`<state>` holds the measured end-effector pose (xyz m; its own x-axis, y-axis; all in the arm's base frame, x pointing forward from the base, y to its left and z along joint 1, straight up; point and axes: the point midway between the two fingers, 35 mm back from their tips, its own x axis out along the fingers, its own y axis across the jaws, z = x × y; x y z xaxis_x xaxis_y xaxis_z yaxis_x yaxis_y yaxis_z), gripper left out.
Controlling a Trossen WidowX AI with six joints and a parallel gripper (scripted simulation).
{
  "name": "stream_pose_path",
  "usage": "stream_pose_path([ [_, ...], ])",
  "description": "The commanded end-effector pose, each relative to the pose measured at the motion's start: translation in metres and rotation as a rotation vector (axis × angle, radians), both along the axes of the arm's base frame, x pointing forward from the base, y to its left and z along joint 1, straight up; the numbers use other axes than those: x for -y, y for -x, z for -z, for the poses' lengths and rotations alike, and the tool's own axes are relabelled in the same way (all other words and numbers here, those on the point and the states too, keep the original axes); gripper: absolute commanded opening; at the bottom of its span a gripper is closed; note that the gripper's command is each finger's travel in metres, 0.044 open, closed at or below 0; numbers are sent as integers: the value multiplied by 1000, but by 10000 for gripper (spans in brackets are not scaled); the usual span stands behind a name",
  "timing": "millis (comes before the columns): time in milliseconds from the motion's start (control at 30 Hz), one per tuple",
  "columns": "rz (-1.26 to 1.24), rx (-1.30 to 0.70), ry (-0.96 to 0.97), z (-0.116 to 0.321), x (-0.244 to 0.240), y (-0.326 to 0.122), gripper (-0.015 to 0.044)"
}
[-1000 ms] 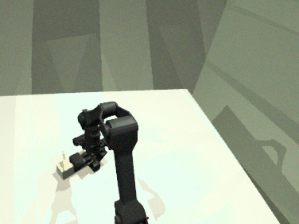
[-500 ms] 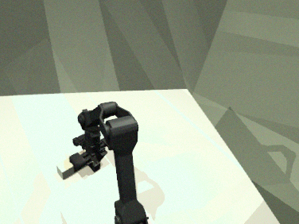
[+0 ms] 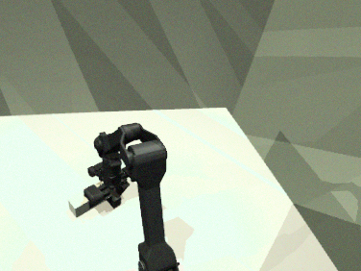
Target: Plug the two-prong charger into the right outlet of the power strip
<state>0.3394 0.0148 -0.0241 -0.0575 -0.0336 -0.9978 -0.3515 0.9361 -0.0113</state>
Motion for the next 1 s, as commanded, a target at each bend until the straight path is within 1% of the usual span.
stream_pose_path([
  [0,-2,25,-10,0,-2,-6,0],
  [733,-2,26,-10,-2,-3,-7,0],
  [767,0,2,0,-1,0,0,0],
  [967,0,2,0,-1,0,0,0],
])
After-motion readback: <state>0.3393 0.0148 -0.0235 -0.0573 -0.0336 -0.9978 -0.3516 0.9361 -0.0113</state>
